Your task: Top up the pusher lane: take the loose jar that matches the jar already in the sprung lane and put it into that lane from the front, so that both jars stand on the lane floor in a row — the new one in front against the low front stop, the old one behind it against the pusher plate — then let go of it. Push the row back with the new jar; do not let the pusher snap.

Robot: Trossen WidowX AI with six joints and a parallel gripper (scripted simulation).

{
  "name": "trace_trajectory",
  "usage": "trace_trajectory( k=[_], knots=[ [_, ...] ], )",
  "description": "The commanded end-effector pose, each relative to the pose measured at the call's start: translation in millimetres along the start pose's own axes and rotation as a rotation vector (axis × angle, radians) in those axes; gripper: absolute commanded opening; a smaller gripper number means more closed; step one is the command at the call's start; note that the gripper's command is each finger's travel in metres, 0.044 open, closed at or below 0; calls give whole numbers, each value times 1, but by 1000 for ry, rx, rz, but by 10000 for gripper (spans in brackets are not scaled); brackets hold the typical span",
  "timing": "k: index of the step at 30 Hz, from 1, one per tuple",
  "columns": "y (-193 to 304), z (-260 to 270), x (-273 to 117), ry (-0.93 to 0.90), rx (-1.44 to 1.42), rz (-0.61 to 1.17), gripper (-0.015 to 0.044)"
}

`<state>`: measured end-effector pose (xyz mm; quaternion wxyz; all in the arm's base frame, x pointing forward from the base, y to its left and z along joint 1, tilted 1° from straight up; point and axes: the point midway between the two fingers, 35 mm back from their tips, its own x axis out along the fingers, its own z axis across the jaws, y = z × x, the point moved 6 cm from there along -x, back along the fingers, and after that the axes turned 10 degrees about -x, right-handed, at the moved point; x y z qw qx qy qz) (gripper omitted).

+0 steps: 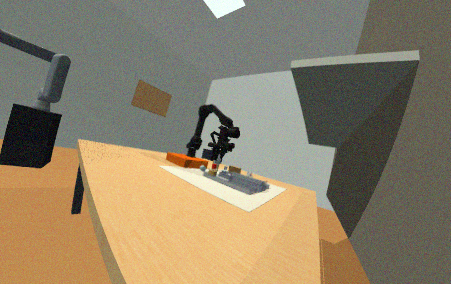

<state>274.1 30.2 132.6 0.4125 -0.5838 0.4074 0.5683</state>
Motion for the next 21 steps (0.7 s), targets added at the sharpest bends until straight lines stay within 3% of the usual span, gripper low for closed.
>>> trace_trajectory(
  k=[1,21],
  knots=[
    [-3,15,6,3,3,6,0],
    [-8,36,36,4,2,5,0]
  ],
)
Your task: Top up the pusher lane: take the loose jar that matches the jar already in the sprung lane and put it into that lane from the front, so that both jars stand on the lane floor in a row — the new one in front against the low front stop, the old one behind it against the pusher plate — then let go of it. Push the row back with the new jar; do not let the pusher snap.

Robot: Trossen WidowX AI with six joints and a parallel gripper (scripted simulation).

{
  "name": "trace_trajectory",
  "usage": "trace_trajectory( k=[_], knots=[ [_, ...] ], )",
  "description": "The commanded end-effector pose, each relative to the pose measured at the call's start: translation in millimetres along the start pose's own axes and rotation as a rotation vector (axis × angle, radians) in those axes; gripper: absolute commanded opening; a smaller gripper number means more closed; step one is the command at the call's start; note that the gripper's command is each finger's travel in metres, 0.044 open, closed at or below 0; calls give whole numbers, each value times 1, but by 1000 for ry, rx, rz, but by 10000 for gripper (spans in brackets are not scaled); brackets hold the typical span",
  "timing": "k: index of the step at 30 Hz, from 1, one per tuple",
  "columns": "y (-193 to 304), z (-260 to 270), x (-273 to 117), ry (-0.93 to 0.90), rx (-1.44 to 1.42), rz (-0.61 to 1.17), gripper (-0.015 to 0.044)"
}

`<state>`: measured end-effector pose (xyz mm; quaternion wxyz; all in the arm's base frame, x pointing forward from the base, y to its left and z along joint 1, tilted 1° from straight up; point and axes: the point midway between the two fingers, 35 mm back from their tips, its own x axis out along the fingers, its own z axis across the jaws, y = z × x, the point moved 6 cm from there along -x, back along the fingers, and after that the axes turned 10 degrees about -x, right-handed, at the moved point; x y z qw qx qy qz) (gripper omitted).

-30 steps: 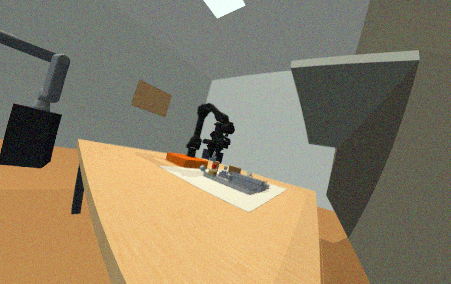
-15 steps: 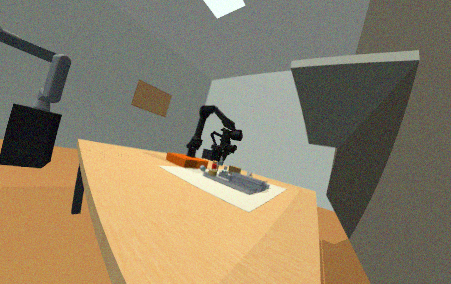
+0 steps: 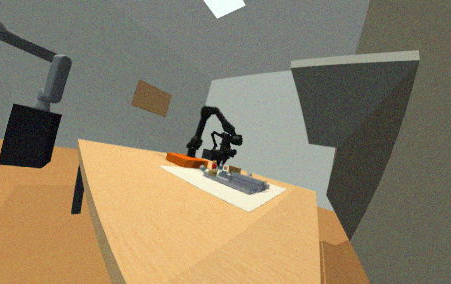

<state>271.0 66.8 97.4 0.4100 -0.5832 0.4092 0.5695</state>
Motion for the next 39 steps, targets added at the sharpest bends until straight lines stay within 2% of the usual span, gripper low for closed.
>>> trace_trajectory(
  k=[1,39],
  knots=[
    [0,0,1,3,4,-2,0],
    [-16,-3,0,3,4,-3,0]
  ],
)
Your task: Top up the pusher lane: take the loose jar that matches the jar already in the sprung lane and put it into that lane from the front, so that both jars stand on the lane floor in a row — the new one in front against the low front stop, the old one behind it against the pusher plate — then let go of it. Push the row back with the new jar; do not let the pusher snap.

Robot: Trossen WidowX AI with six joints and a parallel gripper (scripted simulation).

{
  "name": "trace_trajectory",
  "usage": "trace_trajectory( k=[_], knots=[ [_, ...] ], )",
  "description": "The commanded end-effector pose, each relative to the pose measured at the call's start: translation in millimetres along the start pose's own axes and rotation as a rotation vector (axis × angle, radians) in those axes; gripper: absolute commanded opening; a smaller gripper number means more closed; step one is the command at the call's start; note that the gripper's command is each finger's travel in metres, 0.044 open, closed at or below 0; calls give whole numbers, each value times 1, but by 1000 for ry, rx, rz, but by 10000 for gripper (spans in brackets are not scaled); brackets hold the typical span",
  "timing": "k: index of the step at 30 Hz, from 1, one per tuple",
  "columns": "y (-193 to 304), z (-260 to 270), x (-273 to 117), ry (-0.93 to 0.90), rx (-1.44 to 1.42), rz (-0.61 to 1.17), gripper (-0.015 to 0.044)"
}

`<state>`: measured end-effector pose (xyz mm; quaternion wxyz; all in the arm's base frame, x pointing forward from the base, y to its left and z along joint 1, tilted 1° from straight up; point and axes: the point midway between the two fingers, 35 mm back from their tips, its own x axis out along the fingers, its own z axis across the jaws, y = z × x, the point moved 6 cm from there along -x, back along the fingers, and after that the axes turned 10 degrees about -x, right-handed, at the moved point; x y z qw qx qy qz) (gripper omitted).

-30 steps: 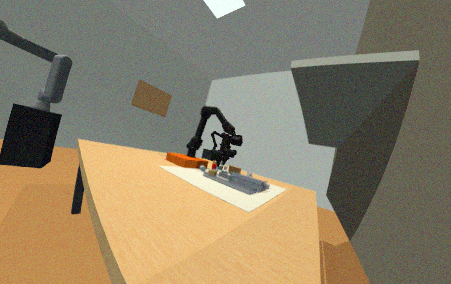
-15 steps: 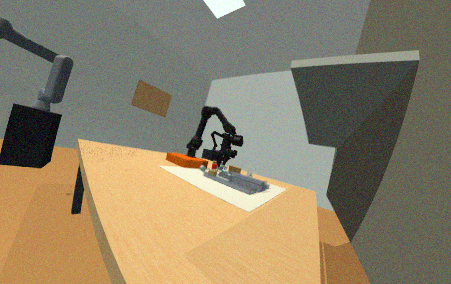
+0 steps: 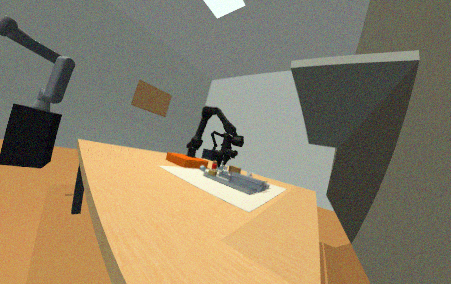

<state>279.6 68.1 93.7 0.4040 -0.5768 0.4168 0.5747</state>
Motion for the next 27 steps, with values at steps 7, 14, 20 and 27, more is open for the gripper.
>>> trace_trajectory(
  k=[7,14,20,27],
  knots=[
    [-11,-2,-4,5,1,-28,0],
    [-14,-2,-4,5,1,-29,0],
    [-16,-3,-5,5,1,-29,0],
    [-19,-3,-5,5,1,-29,0]
  ],
)
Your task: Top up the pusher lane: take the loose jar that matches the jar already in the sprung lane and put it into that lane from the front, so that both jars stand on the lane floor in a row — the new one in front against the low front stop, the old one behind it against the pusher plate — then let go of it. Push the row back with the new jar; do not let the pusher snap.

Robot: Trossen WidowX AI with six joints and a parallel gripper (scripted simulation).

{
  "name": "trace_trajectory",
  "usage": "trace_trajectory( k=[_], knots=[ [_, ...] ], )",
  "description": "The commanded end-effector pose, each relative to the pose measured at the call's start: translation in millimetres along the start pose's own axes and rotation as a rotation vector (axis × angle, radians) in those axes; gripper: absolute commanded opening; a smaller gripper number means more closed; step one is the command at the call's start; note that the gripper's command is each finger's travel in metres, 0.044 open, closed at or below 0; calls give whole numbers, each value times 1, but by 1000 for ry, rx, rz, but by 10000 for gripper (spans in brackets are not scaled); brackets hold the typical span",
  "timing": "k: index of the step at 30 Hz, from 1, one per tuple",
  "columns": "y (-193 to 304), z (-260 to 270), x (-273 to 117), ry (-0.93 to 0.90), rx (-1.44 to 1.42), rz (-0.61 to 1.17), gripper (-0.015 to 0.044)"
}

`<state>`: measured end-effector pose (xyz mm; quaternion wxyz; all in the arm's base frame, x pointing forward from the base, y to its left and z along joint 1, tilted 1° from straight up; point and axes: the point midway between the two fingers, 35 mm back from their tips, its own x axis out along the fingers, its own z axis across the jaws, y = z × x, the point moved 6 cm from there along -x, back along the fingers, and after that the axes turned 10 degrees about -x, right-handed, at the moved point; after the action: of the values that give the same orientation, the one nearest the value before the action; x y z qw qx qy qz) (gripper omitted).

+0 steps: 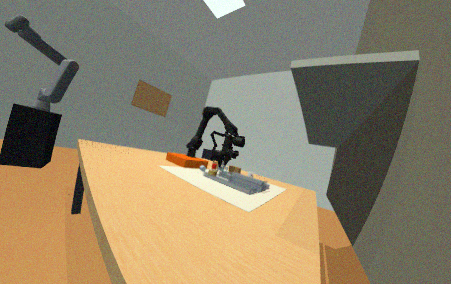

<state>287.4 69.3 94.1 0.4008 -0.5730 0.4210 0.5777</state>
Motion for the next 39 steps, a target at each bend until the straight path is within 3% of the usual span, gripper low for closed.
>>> trace_trajectory(
  k=[1,39],
  knots=[
    [-12,-2,-5,7,-1,-43,0],
    [-27,-5,-9,7,-1,-45,0]
  ],
)
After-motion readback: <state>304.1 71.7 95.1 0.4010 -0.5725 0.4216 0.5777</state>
